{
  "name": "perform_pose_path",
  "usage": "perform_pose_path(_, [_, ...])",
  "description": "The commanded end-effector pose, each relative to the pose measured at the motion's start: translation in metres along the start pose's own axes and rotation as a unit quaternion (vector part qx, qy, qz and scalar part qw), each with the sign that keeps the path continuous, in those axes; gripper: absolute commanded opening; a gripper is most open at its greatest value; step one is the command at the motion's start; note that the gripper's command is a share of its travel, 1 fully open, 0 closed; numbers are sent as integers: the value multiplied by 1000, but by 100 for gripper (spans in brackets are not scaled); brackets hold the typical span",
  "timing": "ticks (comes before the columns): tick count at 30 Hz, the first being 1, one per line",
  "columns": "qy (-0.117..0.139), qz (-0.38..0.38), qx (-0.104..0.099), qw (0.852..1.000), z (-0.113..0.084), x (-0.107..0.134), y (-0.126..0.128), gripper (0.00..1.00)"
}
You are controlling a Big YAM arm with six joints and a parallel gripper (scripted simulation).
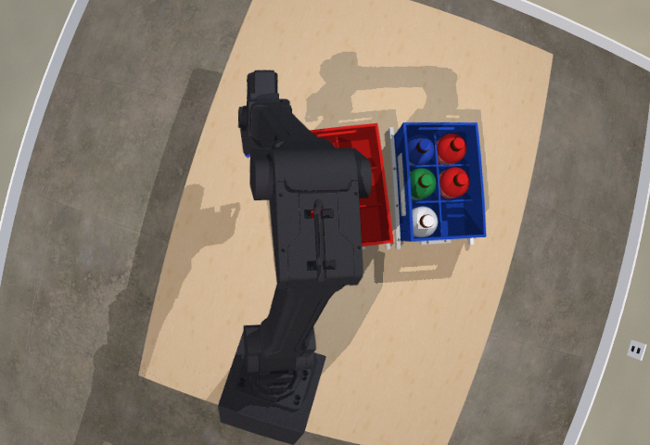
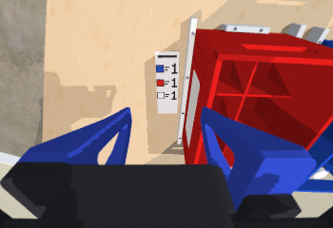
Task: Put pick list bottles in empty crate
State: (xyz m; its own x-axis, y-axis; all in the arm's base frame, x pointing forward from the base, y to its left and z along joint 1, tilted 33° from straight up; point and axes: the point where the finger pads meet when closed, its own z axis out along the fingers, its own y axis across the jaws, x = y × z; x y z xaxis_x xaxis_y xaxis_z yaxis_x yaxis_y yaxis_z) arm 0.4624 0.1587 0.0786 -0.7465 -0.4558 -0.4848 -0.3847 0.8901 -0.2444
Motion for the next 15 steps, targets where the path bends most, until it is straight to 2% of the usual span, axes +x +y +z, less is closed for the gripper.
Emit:
perform_pose_path(1, [-10, -2, 1, 1000, -4, -10, -2, 61])
perform_pose_path(12, [-10, -2, 1, 1000, -4, -10, -3, 61])
perform_pose_path(14, [-16, -1, 4, 1000, -4, -17, -10, 61])
perform_pose_path(15, [-10, -2, 1, 1000, -4, -10, -3, 61])
